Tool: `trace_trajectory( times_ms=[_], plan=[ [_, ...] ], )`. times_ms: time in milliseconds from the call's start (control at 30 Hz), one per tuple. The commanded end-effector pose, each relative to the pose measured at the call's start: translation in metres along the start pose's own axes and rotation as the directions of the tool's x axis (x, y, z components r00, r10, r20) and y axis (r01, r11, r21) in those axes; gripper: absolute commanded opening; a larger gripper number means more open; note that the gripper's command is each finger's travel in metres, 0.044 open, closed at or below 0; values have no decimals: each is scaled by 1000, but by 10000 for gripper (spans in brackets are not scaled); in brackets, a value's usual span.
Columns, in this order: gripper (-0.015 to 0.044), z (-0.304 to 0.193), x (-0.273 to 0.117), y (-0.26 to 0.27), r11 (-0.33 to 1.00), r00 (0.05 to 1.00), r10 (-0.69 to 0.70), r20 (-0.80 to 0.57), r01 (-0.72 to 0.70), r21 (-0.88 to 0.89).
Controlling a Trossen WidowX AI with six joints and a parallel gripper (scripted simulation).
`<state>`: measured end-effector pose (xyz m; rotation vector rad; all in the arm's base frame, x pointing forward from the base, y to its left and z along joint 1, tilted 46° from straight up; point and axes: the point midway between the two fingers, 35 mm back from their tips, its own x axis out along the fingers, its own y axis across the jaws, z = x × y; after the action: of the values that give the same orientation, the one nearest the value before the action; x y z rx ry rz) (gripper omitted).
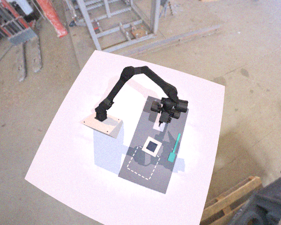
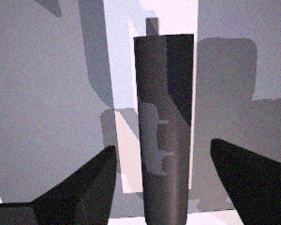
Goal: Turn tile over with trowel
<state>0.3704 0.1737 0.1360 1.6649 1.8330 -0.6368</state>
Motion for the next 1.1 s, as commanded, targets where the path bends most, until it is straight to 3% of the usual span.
trace_trajectory(
  times_ms=[0,267,467,1067],
  plan=[
    [270,1,7,-1,1000,1000,-3,3,3,7],
    [270,1,17,-2,1000,1000,-3,1,3,7],
    [132,1,17,-2,1000,1000,-3,1,3,7],
    [130,1,17,-2,1000,1000,-3,1,3,7]
  ],
)
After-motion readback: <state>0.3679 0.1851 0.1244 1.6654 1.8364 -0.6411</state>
